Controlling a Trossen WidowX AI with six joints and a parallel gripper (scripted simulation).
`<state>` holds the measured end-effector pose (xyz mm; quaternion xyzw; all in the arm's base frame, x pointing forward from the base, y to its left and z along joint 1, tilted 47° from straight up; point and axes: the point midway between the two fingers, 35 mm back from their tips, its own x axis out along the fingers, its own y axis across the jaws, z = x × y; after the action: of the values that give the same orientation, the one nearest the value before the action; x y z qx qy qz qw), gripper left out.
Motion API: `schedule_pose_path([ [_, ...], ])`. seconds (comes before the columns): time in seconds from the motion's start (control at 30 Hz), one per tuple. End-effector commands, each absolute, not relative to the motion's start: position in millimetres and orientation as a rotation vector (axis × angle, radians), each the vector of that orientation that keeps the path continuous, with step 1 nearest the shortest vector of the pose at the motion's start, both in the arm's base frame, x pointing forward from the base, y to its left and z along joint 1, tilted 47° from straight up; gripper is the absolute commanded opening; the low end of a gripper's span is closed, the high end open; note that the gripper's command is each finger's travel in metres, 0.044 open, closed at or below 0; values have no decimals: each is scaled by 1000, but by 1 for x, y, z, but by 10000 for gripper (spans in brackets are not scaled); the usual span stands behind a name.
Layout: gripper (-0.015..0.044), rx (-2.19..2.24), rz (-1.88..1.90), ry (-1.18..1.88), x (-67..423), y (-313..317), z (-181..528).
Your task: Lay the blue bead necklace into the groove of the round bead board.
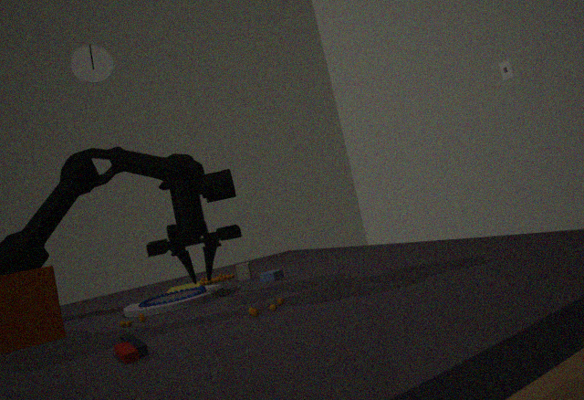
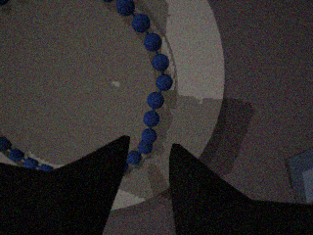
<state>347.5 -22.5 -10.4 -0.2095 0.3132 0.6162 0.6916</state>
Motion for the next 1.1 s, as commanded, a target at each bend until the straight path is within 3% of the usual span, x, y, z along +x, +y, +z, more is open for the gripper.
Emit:
schedule_pose_path([
  [0.0,120,-461,1377,700,347,-16,-16],
  [0.27,120,-460,1378,700,347,-11,-21],
  [0.43,0,-467,1380,700,347,-13,-19],
  [1.07,0,-467,1380,700,347,-13,-19],
])
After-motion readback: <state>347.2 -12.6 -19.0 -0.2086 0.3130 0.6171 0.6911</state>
